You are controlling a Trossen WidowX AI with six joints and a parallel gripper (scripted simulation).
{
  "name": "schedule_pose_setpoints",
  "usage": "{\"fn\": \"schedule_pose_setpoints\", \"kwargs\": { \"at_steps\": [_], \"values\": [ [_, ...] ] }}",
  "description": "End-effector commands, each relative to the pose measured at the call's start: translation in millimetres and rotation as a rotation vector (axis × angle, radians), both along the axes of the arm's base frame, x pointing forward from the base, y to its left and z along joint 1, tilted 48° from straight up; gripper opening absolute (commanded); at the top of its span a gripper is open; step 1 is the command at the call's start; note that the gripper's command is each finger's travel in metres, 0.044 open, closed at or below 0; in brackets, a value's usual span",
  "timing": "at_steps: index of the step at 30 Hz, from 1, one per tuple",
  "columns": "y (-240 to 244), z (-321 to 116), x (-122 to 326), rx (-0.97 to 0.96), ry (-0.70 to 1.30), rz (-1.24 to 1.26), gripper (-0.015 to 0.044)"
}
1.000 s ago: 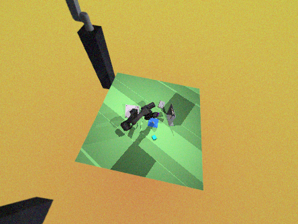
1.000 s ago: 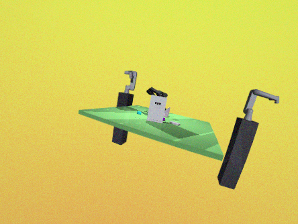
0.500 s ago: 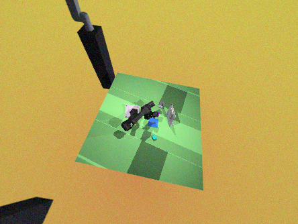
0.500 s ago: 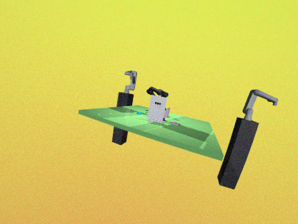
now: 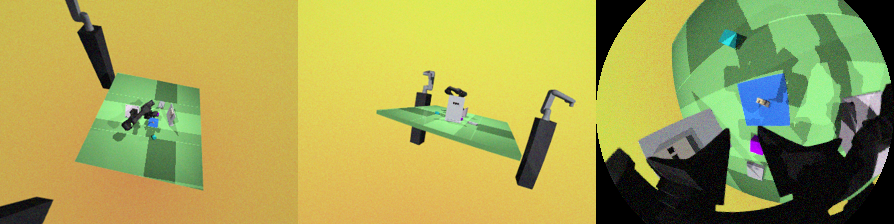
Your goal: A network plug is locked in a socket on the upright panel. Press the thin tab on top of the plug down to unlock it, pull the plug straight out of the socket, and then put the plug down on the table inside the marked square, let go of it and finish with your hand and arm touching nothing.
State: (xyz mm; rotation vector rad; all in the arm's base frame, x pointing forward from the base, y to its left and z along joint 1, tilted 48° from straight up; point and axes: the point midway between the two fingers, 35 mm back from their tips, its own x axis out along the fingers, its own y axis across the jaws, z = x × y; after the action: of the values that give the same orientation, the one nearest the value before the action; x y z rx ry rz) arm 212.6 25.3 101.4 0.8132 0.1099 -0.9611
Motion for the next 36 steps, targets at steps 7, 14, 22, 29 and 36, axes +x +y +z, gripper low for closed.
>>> {"fn": "schedule_pose_setpoints", "kwargs": {
  "at_steps": [7,14,22,29,36],
  "values": [
    [23.8,18.9,2.5,0.018,0.003,0.02,0.0156],
    [39.3,33.2,1.7,0.022,0.006,0.032,0.0156],
    [56.4,50.5,-1.1,0.023,0.008,0.045,0.0156],
    [70.5,66.4,-5.0,0.022,0.006,0.054,0.0156],
    [75.4,72.2,-6.8,0.021,0.005,0.058,0.0209]
  ]
}}
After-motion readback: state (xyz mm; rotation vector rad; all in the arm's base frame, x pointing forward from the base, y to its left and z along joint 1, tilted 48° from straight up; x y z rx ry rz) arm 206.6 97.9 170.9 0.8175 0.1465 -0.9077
